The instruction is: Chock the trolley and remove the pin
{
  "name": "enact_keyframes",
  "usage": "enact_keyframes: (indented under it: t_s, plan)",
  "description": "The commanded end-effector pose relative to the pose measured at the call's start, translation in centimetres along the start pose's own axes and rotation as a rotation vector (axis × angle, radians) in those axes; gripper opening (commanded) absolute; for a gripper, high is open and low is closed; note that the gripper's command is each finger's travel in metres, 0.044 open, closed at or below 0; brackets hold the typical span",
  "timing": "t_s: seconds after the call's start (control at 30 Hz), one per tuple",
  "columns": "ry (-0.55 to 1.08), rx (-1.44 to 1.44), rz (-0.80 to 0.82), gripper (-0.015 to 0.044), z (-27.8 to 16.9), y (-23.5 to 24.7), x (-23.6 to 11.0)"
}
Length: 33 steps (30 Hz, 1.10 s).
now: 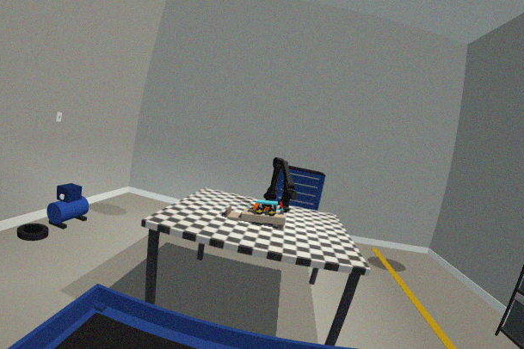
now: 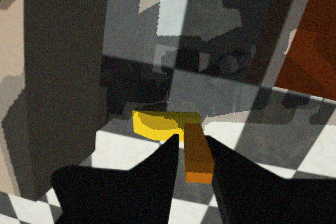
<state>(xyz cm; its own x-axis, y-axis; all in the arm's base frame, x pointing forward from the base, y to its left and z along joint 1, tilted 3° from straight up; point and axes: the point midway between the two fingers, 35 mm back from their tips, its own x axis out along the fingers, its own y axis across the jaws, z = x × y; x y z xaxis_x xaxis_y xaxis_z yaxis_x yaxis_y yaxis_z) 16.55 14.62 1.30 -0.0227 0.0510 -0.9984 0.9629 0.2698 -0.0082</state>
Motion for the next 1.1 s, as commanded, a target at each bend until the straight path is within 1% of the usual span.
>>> enact_keyframes:
  t_s: [0.0,0.17,0.2,1.07]
  plan:
    - [0.000,0.000,0.001,0.0058,0.0,0.0,0.0]
    - [0.000,0.000,0.001,0.0025,0.0,0.0,0.0]
    - [0.000,0.000,0.001,0.0000,0.0,0.0,-0.1]
    - [-0.008,0.005,-0.008,0.0000,0.1,-0.5,-8.6]
